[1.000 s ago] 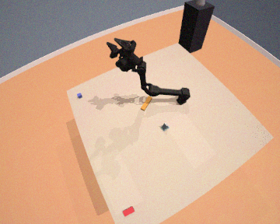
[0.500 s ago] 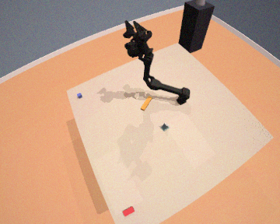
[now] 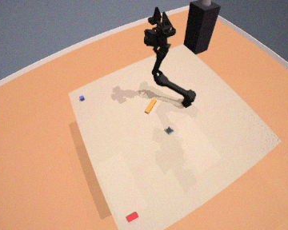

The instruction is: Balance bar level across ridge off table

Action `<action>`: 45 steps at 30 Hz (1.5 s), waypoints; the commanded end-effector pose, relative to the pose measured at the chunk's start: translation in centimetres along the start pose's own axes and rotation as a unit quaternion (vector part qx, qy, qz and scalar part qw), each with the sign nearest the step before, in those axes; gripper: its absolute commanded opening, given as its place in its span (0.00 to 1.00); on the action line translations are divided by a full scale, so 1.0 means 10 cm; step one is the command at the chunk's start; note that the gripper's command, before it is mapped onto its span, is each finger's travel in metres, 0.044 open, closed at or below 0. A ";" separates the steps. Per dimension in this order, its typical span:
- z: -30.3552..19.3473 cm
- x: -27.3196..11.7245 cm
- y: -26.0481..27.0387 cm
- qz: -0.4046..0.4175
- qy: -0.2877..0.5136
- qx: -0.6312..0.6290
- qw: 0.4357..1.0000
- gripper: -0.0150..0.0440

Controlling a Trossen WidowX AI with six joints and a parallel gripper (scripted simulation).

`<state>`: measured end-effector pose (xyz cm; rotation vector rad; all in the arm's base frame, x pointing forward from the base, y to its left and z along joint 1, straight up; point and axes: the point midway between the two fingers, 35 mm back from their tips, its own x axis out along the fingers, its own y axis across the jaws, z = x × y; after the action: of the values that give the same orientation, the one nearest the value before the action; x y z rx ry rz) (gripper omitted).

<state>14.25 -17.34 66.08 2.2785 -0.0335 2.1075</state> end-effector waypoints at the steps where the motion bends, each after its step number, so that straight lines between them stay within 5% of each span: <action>1: -0.32 0.05 -0.36 -0.057 0.027 -0.036 0.997 0.79; 25: -1.28 -0.01 -1.45 -0.197 0.149 -0.330 0.911 0.79; 45: -1.37 -0.26 -2.44 -0.302 0.210 -0.533 0.762 0.79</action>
<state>1.14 5.26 65.09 1.0425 -0.3368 1.5754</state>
